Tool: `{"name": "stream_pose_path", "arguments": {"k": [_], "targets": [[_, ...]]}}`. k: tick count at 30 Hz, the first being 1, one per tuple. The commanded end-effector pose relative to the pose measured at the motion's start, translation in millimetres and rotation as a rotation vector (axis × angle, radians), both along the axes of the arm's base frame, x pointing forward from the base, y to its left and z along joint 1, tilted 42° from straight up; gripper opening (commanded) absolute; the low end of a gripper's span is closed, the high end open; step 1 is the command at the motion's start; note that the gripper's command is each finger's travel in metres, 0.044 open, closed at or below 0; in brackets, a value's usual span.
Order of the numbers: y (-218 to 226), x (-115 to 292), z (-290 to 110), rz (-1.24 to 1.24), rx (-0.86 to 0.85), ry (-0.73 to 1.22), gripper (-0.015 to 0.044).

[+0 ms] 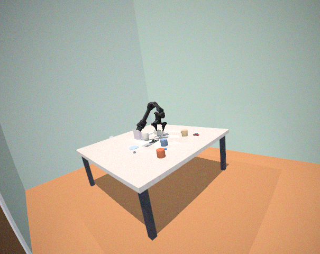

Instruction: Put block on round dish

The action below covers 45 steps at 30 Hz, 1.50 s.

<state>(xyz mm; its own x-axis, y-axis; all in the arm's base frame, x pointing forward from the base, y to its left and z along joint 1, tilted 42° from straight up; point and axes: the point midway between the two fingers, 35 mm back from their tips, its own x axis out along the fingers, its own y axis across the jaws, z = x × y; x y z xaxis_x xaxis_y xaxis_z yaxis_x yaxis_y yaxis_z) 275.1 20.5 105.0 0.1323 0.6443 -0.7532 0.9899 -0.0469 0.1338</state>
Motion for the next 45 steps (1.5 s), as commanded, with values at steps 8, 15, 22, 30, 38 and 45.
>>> {"name": "stream_pose_path", "arguments": {"k": [8, 15, 22, 30, 38, 45], "targets": [[12, 1, -13, -0.001, 0.007, 0.005, 0.044], [20, 2, -21, 0.0, 0.008, 0.005, 0.044], [25, 2, -26, 0.0, 0.01, 0.005, 0.0414], [25, 2, -26, 0.0, 0.01, 0.005, 0.0321], [22, 2, -23, -0.001, 0.008, 0.005, 0.0131], [16, 3, -17, -0.001, 0.005, 0.005, 0.0]]}}
